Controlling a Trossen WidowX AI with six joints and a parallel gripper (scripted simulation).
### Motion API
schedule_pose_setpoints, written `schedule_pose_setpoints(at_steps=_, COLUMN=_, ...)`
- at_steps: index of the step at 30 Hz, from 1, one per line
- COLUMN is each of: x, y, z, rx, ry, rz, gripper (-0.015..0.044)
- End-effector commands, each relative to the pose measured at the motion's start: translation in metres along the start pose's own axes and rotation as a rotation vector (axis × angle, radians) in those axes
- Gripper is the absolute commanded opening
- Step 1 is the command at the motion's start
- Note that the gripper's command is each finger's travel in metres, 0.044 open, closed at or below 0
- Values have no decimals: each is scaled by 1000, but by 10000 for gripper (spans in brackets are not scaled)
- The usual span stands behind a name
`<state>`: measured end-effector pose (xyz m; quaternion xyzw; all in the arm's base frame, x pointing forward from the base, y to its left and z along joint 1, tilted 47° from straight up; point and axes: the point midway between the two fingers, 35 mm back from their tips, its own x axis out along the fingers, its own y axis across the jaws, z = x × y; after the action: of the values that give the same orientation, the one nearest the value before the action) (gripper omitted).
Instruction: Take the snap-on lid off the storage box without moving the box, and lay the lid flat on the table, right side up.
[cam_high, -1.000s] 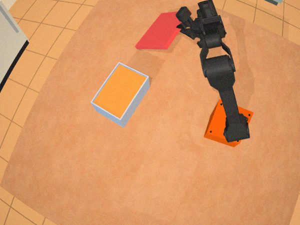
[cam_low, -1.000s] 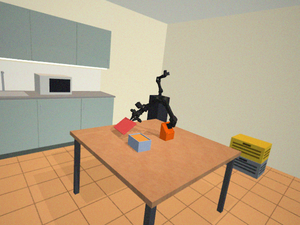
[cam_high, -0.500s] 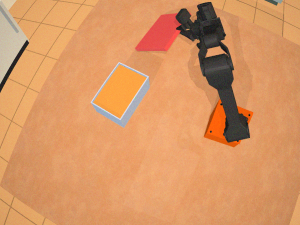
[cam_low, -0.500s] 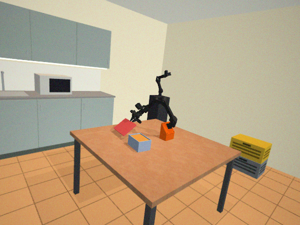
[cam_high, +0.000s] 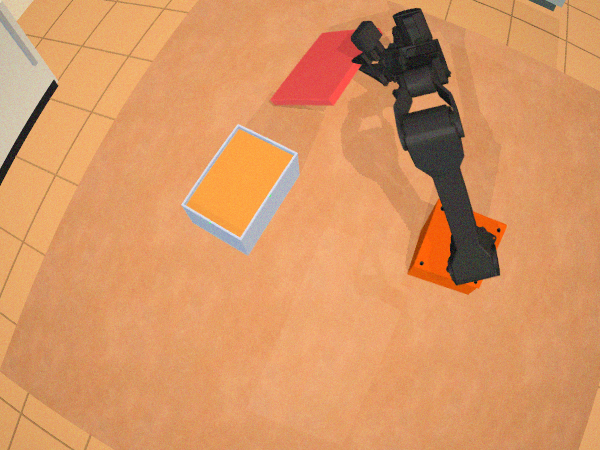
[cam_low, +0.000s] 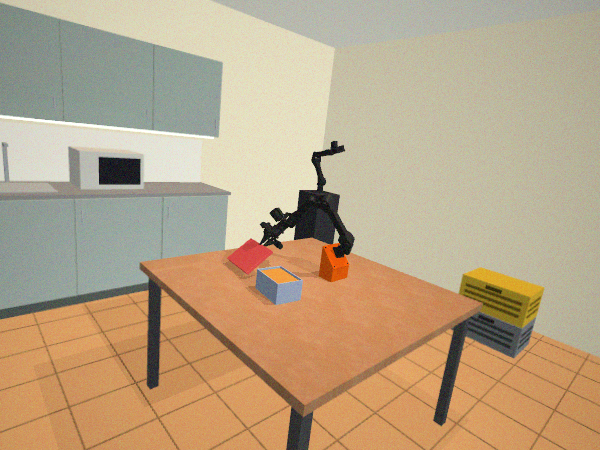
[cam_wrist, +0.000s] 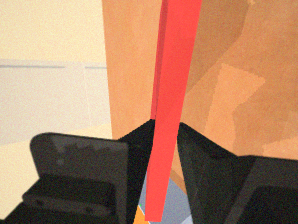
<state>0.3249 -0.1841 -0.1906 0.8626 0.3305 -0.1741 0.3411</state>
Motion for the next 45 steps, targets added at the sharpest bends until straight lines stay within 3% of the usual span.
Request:
schedule_pose_setpoints(at_steps=1, x=2, y=-4, z=1, rx=7, ry=-3, rz=-1, gripper=0)
schedule_pose_setpoints(at_steps=45, x=25, y=-31, z=0, rx=8, ry=-2, rz=0, gripper=0)
